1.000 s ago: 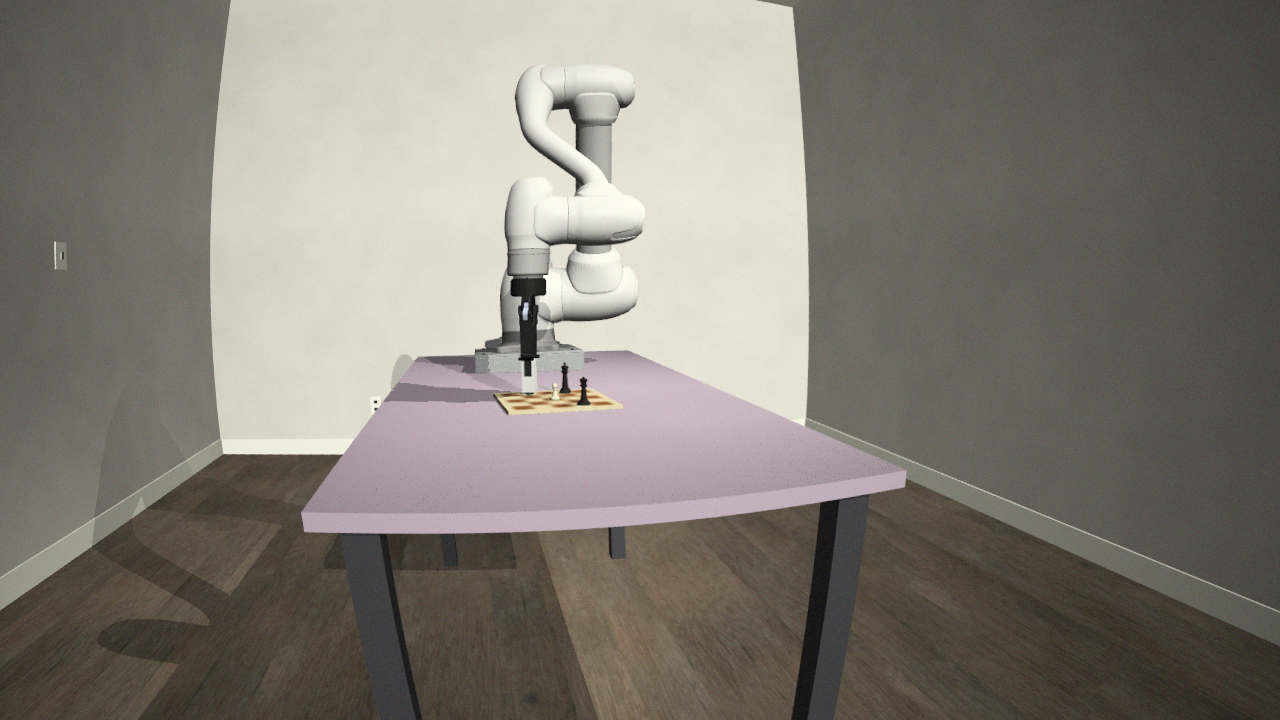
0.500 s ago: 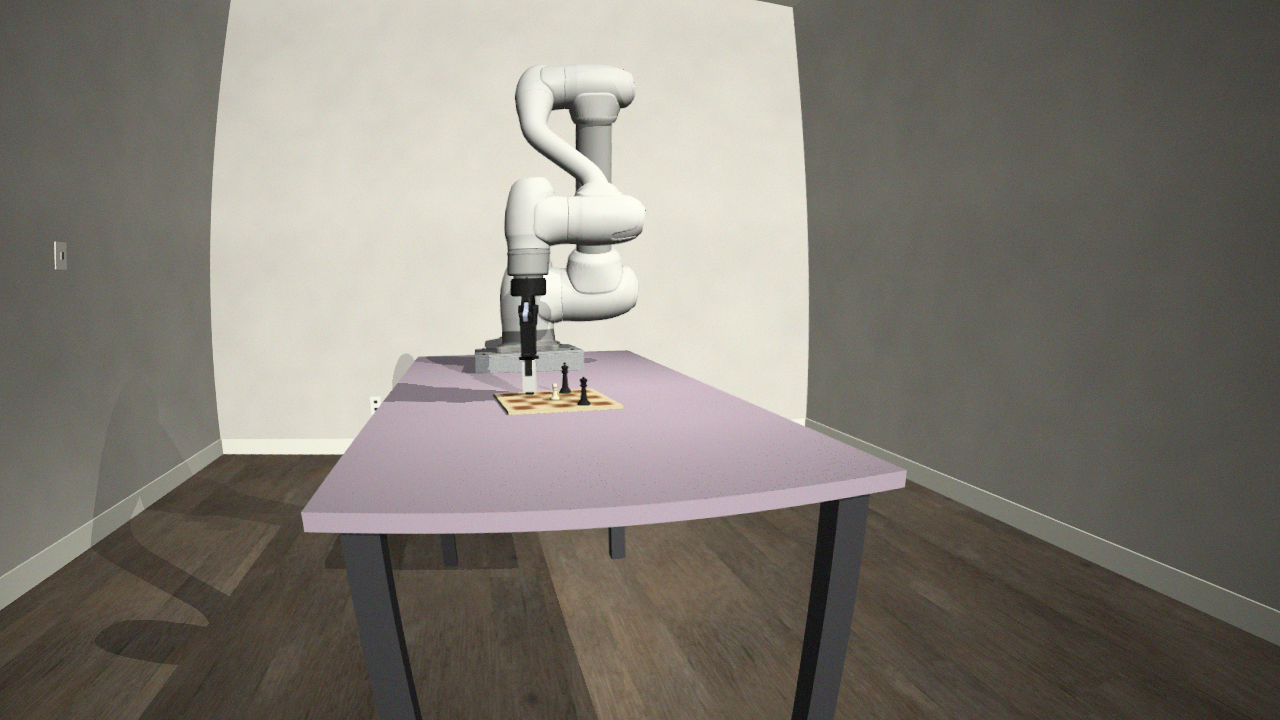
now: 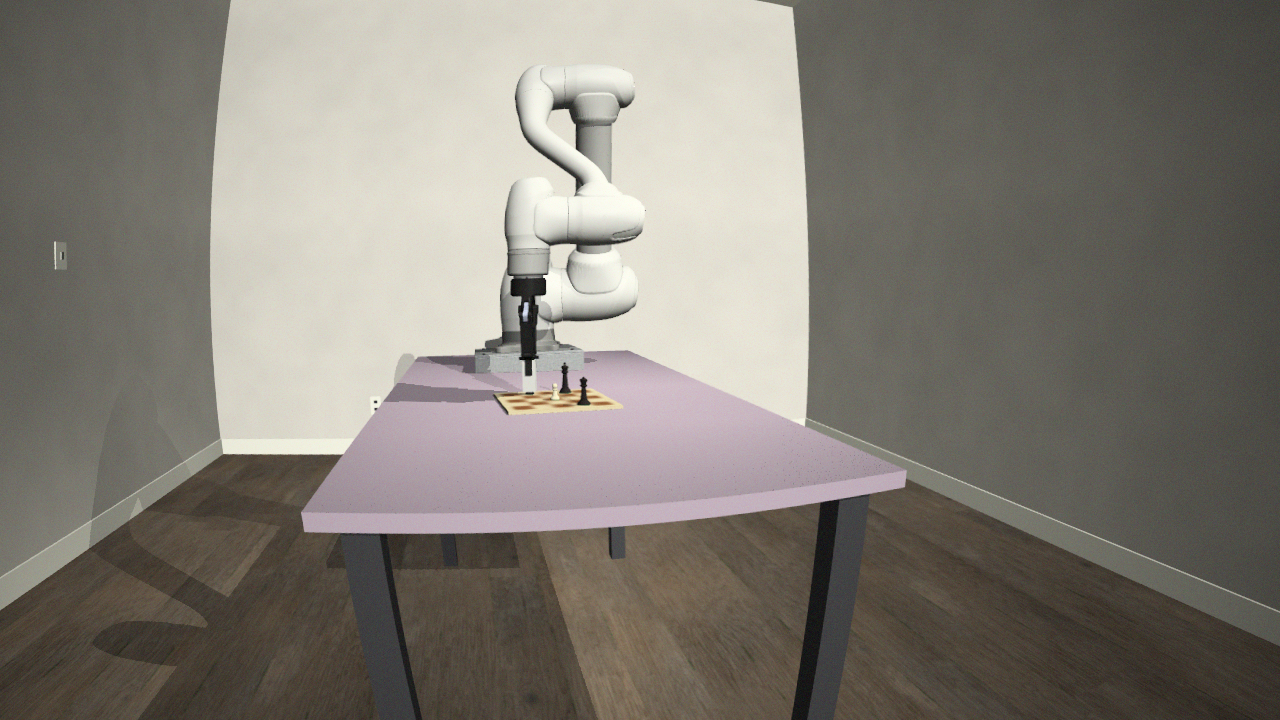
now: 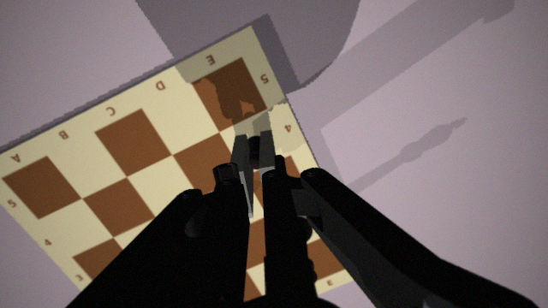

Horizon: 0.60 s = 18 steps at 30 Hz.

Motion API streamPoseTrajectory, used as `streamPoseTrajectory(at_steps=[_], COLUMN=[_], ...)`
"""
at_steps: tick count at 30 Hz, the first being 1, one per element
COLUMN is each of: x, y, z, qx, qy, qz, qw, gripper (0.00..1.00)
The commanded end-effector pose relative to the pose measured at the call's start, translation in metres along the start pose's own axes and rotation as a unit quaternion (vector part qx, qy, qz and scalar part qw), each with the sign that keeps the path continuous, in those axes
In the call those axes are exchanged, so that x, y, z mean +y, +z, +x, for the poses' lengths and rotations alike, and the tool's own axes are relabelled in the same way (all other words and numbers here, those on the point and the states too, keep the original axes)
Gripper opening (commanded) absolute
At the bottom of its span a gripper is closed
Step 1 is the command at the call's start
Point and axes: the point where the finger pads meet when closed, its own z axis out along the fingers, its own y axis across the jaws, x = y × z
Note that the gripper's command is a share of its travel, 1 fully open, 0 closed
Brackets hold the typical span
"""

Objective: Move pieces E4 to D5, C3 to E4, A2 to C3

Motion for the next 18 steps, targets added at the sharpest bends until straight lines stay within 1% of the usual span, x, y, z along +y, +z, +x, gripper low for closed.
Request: streamPoseTrajectory(at_steps=[1, 7, 10, 13, 18], x=[0.0, 0.0, 0.0, 0.0, 0.0], y=[0.0, -0.001, -0.009, -0.025, -0.062], z=[0.0, 0.0, 0.0, 0.0, 0.0], qx=[0.0, 0.0, 0.0, 0.0, 0.0], qy=[0.0, 0.0, 0.0, 0.0, 0.0], qz=[0.0, 0.0, 0.0, 0.0, 0.0], qw=[1.0, 1.0, 1.0, 1.0, 1.0], gripper=[0.0, 0.0, 0.0, 0.0, 0.0])
